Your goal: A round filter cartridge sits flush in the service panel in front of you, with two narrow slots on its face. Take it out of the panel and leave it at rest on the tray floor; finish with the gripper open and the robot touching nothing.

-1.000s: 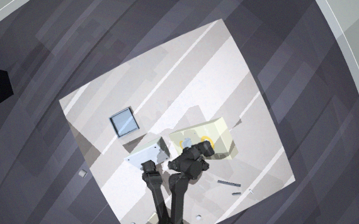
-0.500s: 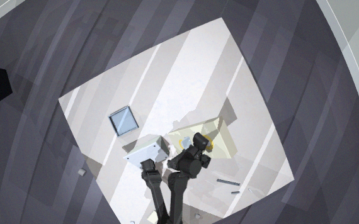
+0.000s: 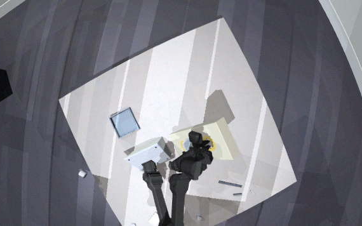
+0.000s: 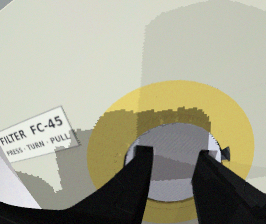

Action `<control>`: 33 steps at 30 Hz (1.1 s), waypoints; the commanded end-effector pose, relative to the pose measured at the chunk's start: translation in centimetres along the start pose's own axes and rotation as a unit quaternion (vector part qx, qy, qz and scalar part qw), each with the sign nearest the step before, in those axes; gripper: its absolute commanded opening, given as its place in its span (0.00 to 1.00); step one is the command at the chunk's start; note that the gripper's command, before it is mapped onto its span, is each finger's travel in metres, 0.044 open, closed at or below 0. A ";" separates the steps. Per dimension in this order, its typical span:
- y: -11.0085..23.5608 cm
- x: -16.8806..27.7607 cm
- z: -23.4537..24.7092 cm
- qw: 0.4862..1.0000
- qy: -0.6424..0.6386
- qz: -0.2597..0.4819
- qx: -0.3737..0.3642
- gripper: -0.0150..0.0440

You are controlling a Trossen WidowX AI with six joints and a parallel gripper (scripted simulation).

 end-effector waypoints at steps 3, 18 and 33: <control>-0.6 -0.1 -0.1 0.994 0.107 0.006 -0.002 0.25; 0.0 0.0 0.1 0.972 0.233 0.008 -0.003 0.25; 6.2 0.0 0.2 0.979 0.205 0.011 -0.003 0.25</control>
Point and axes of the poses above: the point midway between the two fingers, 35 mm back from their tips, its own y axis back along the fingers, its own z axis across the jaws, x = y × z, the point moved 8 cm from there along y, back along the fingers, and after that the axes turned 13 degrees about -y, right-handed, at the moved point
